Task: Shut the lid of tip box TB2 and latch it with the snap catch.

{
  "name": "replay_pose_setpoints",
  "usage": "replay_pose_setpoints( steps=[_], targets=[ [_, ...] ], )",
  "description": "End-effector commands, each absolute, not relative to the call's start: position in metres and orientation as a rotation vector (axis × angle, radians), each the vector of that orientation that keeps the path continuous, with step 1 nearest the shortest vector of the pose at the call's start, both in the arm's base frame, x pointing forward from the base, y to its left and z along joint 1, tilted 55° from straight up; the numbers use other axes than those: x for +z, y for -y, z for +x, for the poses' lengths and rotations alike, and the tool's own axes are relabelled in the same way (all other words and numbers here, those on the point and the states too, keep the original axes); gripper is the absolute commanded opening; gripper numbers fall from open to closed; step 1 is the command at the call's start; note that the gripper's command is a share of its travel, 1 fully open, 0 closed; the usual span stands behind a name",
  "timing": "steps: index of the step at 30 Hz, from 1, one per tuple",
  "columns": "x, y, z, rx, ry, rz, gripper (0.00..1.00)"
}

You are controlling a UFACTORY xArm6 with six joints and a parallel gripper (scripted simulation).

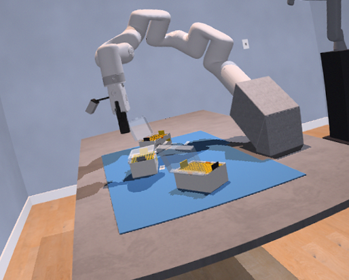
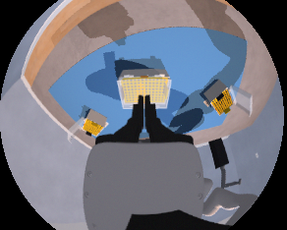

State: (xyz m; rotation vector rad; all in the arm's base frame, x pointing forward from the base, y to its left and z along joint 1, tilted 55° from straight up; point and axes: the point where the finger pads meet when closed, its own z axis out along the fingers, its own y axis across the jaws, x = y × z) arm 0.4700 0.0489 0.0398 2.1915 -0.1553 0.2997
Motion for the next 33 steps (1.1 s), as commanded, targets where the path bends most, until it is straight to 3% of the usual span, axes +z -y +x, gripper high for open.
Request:
replay_pose_setpoints(
  steps=[1,33],
  targets=[
    [0.046,-0.058,0.469,0.303,0.155,2.193,0.0],
    [0.064,-0.083,0.464,0.303,0.155,2.193,0.0]
  ],
)
